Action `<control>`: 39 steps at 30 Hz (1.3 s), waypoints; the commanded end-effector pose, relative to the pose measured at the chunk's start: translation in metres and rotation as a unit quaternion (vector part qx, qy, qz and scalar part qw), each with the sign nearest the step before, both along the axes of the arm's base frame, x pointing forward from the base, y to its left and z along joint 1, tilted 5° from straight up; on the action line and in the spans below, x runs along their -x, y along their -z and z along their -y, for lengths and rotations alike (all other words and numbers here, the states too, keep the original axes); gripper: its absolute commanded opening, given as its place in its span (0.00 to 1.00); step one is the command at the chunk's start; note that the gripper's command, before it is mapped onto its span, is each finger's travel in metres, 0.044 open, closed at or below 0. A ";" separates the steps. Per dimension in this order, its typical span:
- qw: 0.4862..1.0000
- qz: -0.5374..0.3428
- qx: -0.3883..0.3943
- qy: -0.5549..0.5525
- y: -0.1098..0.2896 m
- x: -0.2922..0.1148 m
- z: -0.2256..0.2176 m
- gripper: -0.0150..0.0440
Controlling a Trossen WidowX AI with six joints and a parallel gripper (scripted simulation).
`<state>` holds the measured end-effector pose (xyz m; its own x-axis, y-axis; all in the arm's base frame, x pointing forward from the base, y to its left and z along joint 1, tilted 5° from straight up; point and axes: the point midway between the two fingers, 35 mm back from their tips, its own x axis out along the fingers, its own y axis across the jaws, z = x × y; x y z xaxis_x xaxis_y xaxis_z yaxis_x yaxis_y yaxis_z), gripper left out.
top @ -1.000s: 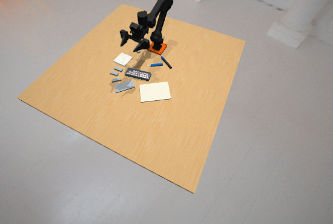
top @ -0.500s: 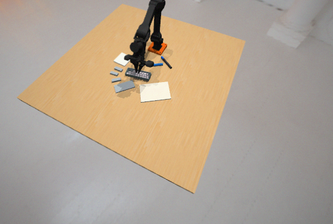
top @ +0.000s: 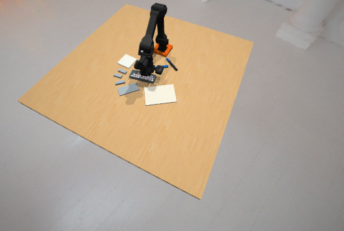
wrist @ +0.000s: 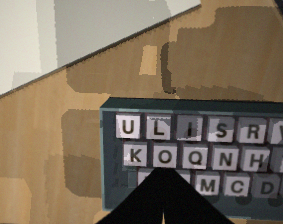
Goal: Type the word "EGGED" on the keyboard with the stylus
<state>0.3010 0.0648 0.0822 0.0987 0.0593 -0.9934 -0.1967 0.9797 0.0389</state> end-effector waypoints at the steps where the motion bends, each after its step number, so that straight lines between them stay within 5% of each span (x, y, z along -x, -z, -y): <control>1: 1.000 -0.008 0.000 -0.004 0.002 0.002 -0.001 0.25; 9: 1.000 -0.008 0.002 -0.003 0.004 -0.010 0.054 0.25; 20: 1.000 -0.008 0.002 -0.003 0.004 -0.011 0.059 0.25; 25: 1.000 -0.008 0.005 -0.003 0.006 -0.022 0.112 0.25; 39: 1.000 -0.008 0.004 -0.003 0.007 0.002 0.100 0.25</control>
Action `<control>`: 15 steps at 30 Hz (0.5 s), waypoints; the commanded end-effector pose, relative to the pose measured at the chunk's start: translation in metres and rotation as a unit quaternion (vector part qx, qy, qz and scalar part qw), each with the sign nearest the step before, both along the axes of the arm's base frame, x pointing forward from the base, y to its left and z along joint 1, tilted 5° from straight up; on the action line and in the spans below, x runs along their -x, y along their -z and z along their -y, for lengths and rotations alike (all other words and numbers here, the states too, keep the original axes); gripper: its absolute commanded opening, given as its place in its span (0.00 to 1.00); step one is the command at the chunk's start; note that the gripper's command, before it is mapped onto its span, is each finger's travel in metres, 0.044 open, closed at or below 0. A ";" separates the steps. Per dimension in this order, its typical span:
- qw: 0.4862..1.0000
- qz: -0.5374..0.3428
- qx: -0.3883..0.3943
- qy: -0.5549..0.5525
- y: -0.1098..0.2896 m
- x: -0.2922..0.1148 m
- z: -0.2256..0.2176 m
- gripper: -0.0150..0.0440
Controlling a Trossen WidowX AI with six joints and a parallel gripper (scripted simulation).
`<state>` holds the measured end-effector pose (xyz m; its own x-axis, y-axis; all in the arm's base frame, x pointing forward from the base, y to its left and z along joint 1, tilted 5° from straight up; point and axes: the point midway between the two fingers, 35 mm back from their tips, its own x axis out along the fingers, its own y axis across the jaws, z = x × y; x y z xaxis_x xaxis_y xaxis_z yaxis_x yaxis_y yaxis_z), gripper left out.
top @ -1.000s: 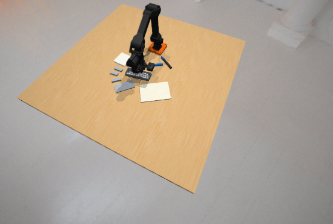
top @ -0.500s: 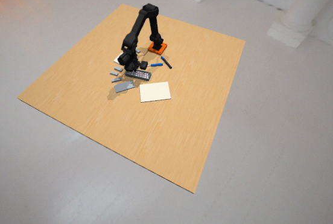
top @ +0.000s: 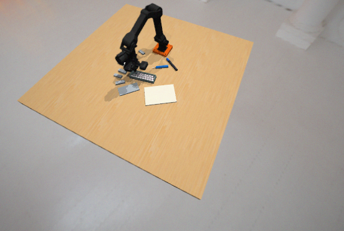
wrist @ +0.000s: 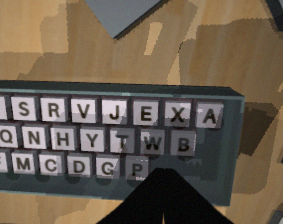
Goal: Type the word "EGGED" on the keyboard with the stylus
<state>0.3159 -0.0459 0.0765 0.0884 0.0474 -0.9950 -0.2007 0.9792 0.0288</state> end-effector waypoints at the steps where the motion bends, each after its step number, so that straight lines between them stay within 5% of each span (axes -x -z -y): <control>1: 1.000 -0.004 -0.002 -0.001 0.002 0.023 -0.013 0.25; 15: 1.000 -0.004 -0.003 -0.001 0.001 0.027 -0.035 0.25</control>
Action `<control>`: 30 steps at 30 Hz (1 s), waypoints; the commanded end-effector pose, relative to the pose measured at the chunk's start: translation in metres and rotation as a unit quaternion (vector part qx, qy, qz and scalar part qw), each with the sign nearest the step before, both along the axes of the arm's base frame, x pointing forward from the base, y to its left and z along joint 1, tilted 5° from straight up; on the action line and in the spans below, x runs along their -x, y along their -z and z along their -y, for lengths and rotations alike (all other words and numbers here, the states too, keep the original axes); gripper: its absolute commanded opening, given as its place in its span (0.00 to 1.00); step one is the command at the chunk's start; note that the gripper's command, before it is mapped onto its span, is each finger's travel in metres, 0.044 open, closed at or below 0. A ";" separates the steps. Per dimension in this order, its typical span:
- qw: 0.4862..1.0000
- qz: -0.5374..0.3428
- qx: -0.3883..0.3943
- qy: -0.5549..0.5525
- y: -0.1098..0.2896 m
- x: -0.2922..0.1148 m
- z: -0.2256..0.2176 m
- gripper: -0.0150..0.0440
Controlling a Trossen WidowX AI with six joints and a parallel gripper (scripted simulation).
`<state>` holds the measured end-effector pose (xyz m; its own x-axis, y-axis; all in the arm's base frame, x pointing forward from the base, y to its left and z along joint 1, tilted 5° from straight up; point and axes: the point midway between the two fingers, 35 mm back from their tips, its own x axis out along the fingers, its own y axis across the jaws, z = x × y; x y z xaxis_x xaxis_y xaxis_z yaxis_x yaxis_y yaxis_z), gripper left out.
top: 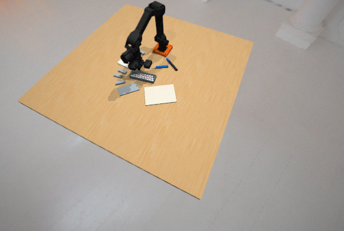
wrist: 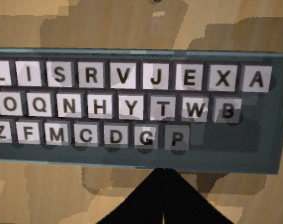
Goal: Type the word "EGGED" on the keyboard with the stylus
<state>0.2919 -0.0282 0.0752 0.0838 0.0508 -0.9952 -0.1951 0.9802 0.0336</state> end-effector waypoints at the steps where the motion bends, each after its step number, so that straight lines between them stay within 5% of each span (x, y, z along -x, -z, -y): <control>1: 1.000 -0.001 -0.002 -0.004 0.000 0.005 -0.031 0.25; 4: 1.000 -0.002 -0.003 -0.004 -0.001 0.014 -0.062 0.25; 15: 1.000 -0.002 -0.003 -0.004 -0.002 0.015 -0.065 0.25; 21: 1.000 -0.001 -0.003 -0.004 -0.059 0.019 -0.061 0.25; 30: 1.000 0.008 -0.005 -0.003 -0.057 0.015 -0.062 0.25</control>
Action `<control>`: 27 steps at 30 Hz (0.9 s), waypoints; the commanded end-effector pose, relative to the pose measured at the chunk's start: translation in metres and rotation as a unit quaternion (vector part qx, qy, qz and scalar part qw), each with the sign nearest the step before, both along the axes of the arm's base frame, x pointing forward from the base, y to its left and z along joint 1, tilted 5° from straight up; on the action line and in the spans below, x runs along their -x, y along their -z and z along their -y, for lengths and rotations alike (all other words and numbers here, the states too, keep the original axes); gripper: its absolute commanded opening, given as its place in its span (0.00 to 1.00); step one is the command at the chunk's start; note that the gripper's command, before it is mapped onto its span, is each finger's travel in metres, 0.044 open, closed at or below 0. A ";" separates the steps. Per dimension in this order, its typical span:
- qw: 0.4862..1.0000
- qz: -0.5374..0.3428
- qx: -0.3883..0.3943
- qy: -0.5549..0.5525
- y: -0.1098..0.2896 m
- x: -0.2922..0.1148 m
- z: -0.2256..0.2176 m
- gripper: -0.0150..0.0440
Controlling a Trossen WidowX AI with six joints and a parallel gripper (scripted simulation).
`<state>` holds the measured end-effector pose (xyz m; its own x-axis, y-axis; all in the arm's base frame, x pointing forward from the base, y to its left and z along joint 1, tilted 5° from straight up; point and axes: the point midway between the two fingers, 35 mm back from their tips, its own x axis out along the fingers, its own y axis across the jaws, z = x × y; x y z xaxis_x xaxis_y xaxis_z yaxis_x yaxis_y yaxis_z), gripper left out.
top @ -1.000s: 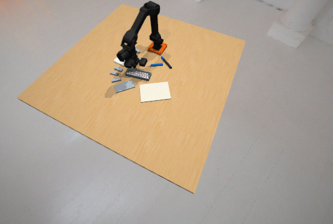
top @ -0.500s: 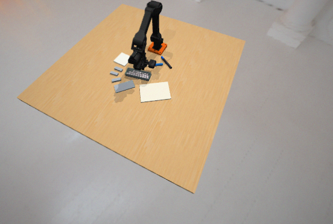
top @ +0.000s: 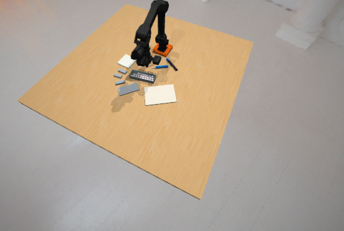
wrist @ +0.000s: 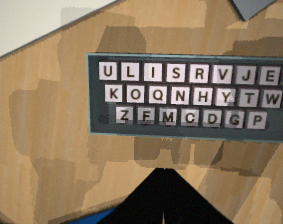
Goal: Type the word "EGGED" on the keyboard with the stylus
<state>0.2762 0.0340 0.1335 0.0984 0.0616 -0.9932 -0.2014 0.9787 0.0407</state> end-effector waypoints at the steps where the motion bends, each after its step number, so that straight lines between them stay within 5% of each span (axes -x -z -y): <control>1: 1.000 0.000 0.000 0.000 0.000 0.000 0.000 0.25; 5: 1.000 -0.001 0.000 0.000 0.001 0.000 0.000 0.43; 9: 1.000 -0.001 0.000 0.000 0.001 0.000 0.000 0.25; 19: 1.000 -0.001 0.000 0.000 0.001 0.000 0.000 0.25; 24: 0.999 -0.007 0.014 0.046 0.005 0.010 -0.009 0.48; 27: 0.989 -0.007 0.044 0.138 0.013 0.030 -0.023 0.51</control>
